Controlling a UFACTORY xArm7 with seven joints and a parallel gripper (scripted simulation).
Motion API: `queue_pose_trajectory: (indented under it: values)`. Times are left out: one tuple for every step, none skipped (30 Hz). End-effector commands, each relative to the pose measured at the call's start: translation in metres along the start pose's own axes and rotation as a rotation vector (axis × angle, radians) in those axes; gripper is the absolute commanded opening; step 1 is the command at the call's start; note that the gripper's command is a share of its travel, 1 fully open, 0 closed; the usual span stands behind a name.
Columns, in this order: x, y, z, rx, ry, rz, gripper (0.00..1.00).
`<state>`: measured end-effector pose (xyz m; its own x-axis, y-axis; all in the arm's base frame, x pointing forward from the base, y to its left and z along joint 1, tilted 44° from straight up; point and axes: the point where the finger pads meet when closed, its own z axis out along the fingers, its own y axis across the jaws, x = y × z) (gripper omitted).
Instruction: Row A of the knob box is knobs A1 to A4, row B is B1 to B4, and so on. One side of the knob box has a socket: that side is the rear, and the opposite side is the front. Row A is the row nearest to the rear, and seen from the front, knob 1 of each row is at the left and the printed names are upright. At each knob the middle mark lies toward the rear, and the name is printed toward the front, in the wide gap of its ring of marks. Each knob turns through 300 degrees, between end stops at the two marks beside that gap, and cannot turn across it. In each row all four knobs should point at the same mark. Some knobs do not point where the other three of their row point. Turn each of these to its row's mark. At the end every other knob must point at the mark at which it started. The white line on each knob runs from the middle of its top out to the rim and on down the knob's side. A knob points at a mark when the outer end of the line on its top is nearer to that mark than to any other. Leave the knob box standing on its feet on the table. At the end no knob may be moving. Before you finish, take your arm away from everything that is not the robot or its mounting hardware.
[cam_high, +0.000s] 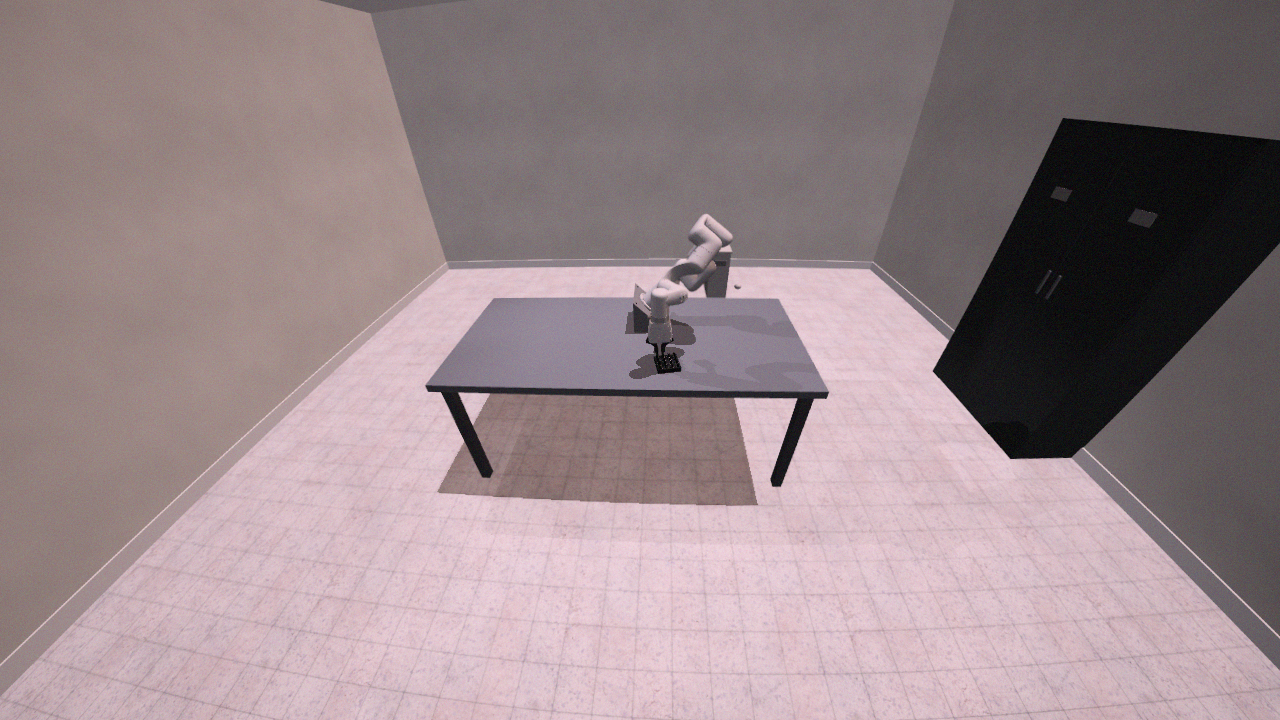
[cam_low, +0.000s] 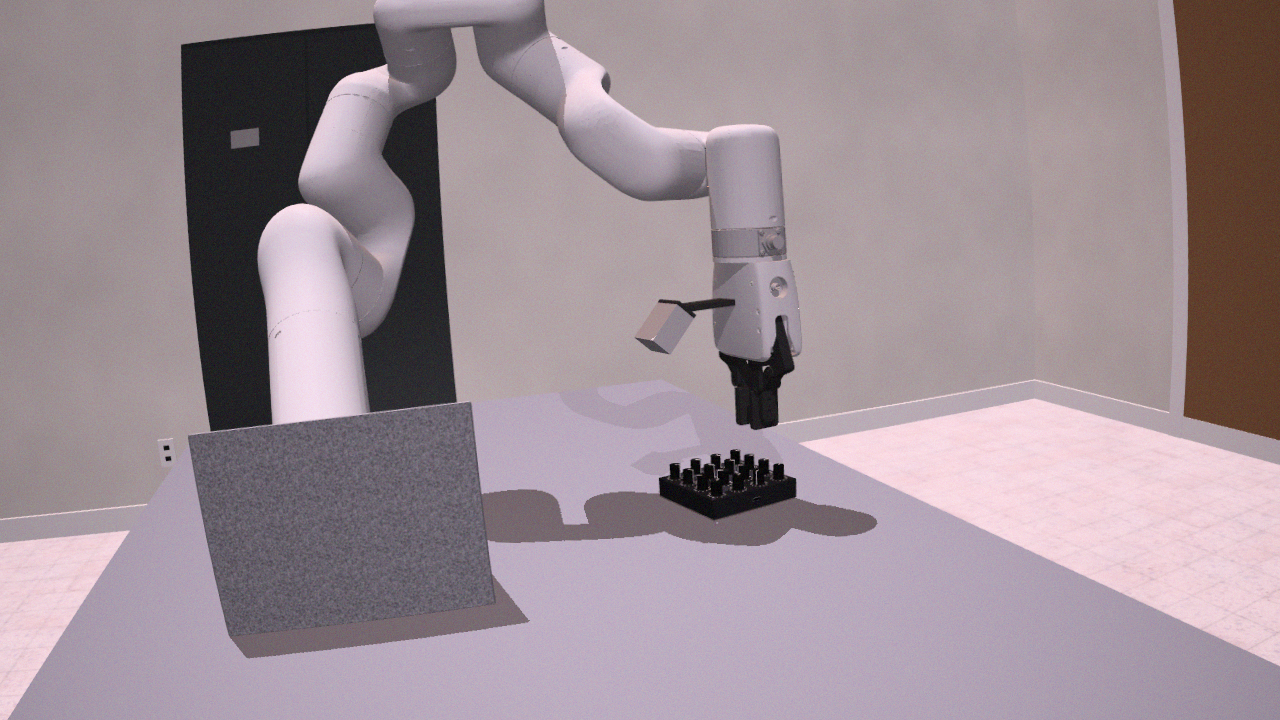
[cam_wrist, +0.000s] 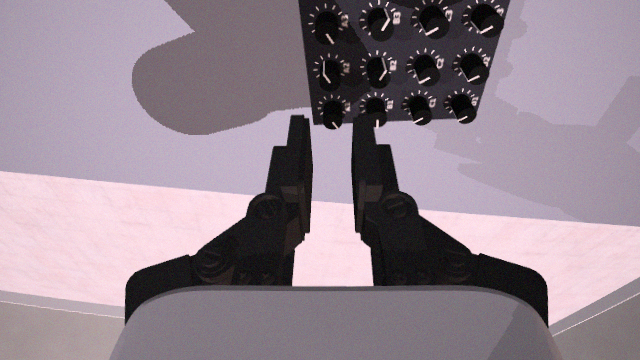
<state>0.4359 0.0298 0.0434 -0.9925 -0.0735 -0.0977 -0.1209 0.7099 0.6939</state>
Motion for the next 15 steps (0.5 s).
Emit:
queue_pose_trajectory:
  values:
    - [-0.0011,-0.0011,-0.0018,0.003,-0.004,0.001,0.19]
    - [-0.0011,-0.0011,-0.0018,0.003,-0.004,0.001,0.19]
    - [-0.0011,-0.0011,-0.0018,0.003,-0.004,0.001,0.19]
    - [-0.0011,-0.0011,-0.0017,0.003,-0.004,0.001,0.19]
    - [-0.0011,-0.0011,-0.0016,0.003,-0.004,0.001,0.19]
    - [-0.0011,-0.0011,-0.0014,0.003,-0.004,0.001,0.19]
    - [-0.0011,-0.0011,-0.0012,0.003,-0.004,0.001,0.19]
    - [-0.0011,-0.0011,-0.001,0.003,-0.004,0.001,0.19]
    - [-0.0011,-0.0011,-0.0006,0.002,-0.004,0.001,0.19]
    - [-0.0011,-0.0011,-0.0003,0.002,-0.004,0.0,0.19]
    - [-0.0011,-0.0011,0.0002,0.002,-0.004,0.0,0.19]
    - [-0.0011,-0.0011,0.0002,0.002,-0.004,0.0,0.19]
    - [-0.0011,-0.0011,0.0002,0.002,-0.004,0.0,0.19]
    - [-0.0011,-0.0011,0.0007,0.002,-0.004,0.0,0.19]
    - [-0.0011,-0.0011,0.0013,0.002,-0.004,0.0,0.19]
